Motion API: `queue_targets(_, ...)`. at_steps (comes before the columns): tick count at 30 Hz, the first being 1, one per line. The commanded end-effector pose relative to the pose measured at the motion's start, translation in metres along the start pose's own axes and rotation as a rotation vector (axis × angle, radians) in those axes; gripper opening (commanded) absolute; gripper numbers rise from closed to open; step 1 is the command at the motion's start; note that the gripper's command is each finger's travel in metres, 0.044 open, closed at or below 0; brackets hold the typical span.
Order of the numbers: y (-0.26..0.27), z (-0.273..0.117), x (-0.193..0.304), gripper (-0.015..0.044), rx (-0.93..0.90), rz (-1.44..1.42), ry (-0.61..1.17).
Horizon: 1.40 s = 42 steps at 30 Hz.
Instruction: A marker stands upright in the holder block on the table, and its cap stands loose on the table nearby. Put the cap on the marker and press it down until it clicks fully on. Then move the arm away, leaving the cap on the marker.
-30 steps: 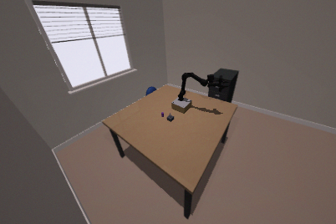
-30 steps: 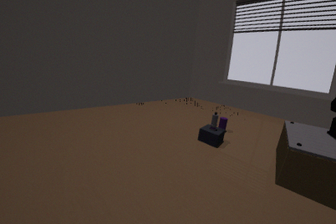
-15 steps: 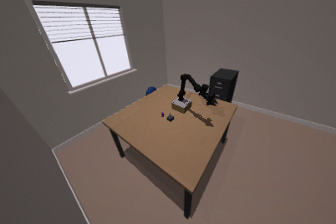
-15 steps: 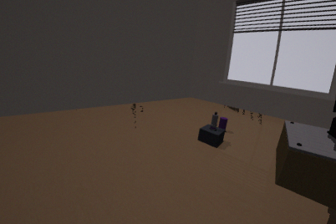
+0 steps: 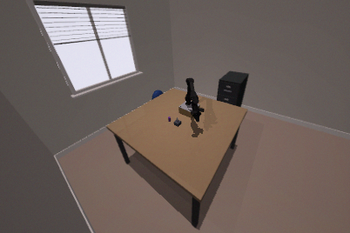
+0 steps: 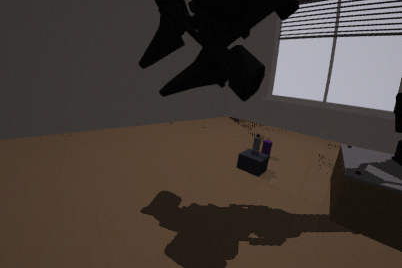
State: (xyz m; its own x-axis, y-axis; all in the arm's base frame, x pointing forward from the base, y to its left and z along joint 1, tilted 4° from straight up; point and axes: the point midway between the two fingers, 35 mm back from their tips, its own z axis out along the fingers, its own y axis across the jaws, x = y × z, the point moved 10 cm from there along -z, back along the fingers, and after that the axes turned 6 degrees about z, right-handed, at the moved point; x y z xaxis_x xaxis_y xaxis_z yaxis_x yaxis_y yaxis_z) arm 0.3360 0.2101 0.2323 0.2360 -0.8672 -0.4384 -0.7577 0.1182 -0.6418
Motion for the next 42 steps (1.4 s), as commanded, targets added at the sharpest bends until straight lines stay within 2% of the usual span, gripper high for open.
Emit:
queue_targets(1,-0.011,-0.004,0.053,0.0248,-0.038,0.128,0.146)
queue_targets(11,-0.015,-0.048,0.189,0.0248,-0.149,0.521,0.489)
queue_targets(21,0.017,-0.130,0.306,0.0248,-0.278,1.022,0.767)
queue_targets(28,0.025,-0.143,0.316,0.0248,-0.297,1.098,0.796)
queue_targets(32,0.045,-0.120,0.326,0.0248,-0.298,1.098,0.796)
queue_targets(42,0.054,-0.107,0.335,0.0248,-0.298,1.098,0.796)
